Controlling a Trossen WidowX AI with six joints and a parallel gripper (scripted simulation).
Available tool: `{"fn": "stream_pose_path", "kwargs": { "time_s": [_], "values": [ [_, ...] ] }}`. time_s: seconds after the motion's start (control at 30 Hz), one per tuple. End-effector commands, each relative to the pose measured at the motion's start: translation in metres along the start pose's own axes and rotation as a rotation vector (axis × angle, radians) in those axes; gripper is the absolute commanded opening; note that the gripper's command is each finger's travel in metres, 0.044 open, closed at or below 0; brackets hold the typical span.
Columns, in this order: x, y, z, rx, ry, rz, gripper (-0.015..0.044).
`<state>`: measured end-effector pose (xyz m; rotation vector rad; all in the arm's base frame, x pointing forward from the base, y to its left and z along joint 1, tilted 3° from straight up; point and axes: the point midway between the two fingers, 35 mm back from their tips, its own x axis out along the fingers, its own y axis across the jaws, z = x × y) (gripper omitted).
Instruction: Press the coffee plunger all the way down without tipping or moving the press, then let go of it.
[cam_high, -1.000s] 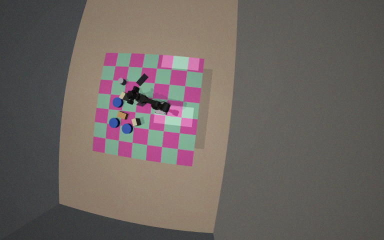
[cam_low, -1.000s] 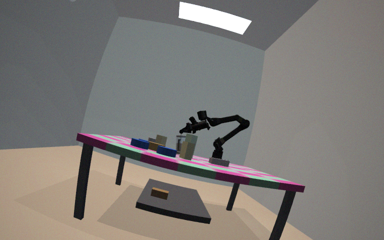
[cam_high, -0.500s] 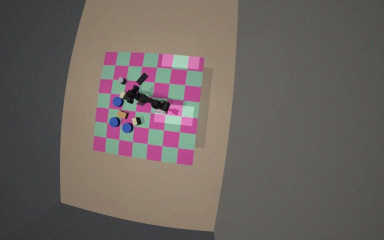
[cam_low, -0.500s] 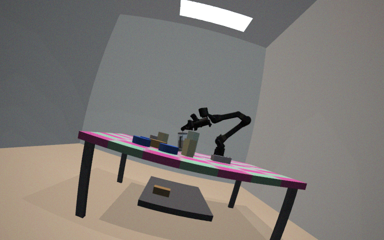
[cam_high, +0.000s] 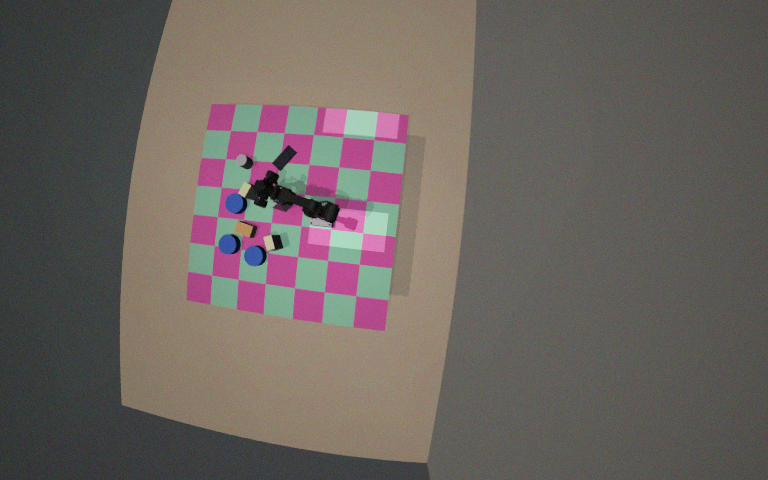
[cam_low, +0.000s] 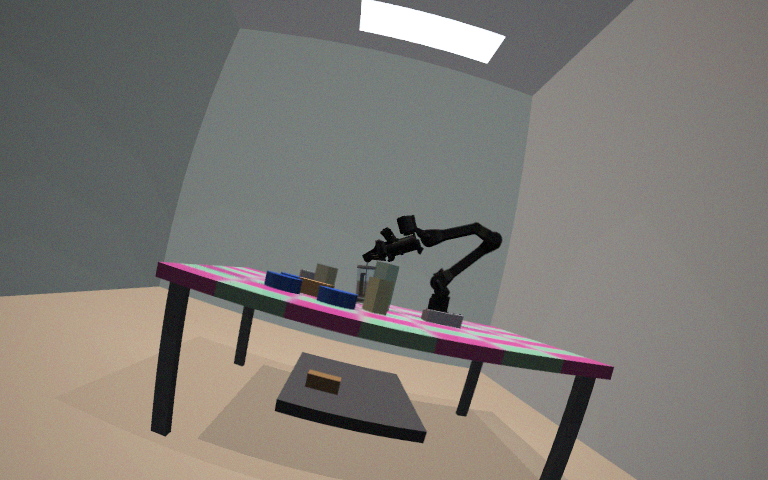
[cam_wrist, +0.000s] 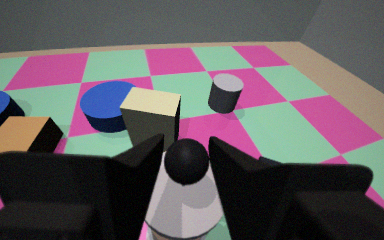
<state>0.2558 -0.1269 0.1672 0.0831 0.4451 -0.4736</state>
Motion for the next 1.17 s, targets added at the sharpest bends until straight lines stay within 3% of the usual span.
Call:
{"fn": "stream_pose_path", "kwargs": {
  "time_s": [0.0, 0.23, 0.27, 0.43, 0.67, 1.13],
  "values": [
    [0.000, 0.000, -0.001, 0.000, 0.002, 0.000, 0.0250],
    [0.000, 0.000, -0.001, 0.000, 0.002, 0.000, 0.0434],
    [0.000, 0.000, -0.001, 0.000, 0.002, 0.000, 0.0440],
    [-0.008, 0.001, 0.009, -0.001, 0.005, -0.001, 0.0440],
    [-0.067, 0.001, 0.050, -0.005, 0.023, -0.004, 0.0440],
    [-0.067, 0.001, 0.049, -0.004, 0.024, -0.006, 0.0440]
  ]
}}
